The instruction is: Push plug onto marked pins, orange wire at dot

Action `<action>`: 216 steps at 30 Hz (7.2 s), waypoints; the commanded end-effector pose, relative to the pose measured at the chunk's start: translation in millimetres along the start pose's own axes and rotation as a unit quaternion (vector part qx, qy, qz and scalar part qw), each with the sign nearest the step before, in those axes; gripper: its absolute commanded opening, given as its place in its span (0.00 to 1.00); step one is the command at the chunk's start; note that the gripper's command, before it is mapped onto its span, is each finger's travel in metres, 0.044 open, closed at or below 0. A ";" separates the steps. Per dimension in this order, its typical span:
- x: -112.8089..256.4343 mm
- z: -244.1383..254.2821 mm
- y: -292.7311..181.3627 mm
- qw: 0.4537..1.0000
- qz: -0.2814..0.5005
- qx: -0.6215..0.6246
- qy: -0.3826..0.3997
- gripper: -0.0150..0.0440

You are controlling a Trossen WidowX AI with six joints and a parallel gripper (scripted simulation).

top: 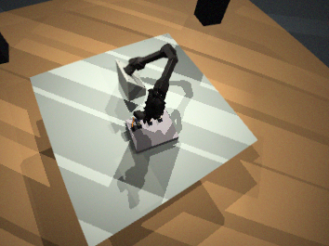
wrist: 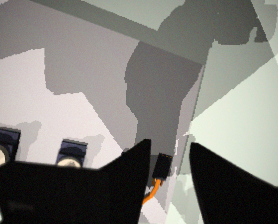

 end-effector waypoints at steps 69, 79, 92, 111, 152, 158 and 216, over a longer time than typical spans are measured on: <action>-75.0 -29.7 -82.1 0.962 0.106 -0.149 0.204 0.25; -56.5 -3.4 -91.5 0.962 0.106 -0.144 0.205 0.25; -32.8 34.9 -110.7 0.963 0.105 -0.137 0.207 0.25; -4.0 92.8 -151.4 0.964 0.104 -0.127 0.210 0.25; -43.6 106.9 -138.6 0.964 0.102 -0.124 0.211 0.25; -44.7 109.0 -136.7 0.964 0.102 -0.124 0.211 0.25; -12.0 83.2 -117.0 0.965 0.102 -0.123 0.209 0.88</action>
Point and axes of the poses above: the point midway between the two fingers, 35 mm back from their tips, its own x axis back along the fingers, its own z axis across the jaws, y = z × x, the point moved 4 cm from there along x, back along the fingers, and after that the axes turned 15 degrees about x, right-handed, at the moved point
